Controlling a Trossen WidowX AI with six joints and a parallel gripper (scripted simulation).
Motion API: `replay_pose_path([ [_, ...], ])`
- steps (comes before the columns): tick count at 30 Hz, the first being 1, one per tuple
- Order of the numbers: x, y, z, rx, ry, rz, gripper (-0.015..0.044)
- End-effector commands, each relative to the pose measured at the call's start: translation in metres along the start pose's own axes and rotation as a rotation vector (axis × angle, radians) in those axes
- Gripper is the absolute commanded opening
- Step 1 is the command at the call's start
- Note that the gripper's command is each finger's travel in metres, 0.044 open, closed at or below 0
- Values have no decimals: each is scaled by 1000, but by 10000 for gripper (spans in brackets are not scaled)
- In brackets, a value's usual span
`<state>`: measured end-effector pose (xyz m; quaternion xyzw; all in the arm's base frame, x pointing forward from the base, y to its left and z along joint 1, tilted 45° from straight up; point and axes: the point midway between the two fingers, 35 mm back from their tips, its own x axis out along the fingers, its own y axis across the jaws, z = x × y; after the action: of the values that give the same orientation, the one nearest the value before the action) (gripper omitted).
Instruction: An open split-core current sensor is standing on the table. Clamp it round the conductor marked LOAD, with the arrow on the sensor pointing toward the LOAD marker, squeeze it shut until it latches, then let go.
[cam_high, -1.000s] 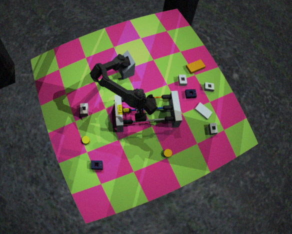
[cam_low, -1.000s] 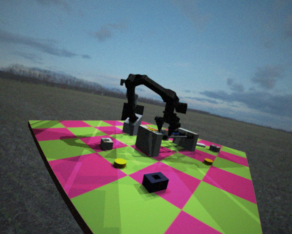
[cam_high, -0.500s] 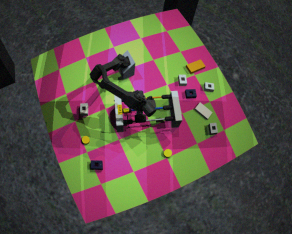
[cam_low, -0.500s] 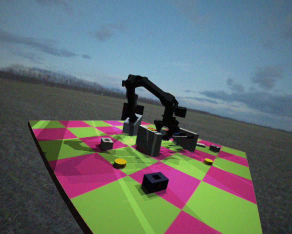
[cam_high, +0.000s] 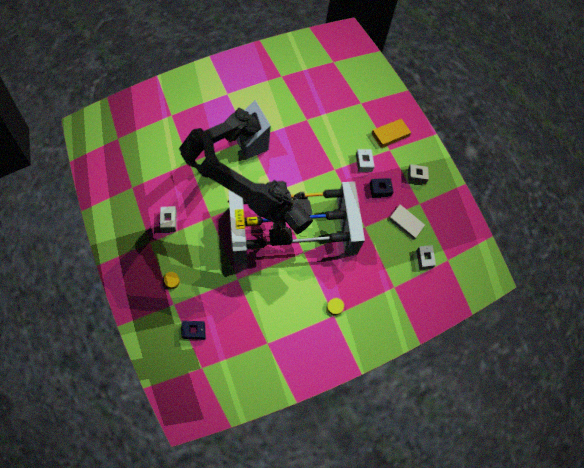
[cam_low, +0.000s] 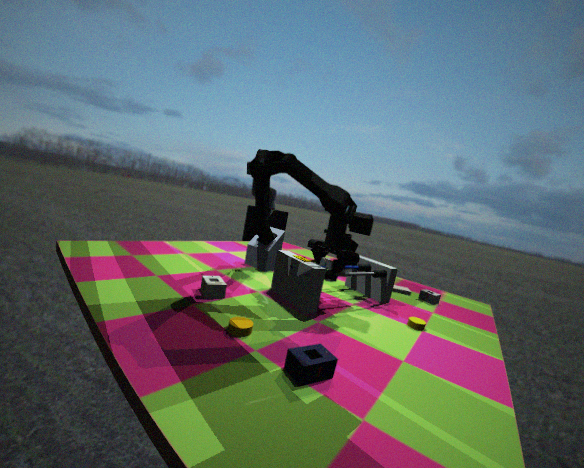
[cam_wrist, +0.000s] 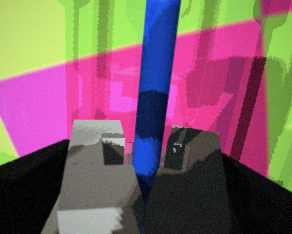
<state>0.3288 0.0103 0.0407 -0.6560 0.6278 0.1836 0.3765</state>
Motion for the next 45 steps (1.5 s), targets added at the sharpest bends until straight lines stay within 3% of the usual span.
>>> replay_pose_path([
  [1, -1, 0, 0, 1, 0, 0, 268],
  [7, -1, 0, 0, 1, 0, 0, 228],
  [16, -1, 0, 0, 1, 0, 0, 0],
  [45, -1, 0, 0, 1, 0, 0, 0],
])
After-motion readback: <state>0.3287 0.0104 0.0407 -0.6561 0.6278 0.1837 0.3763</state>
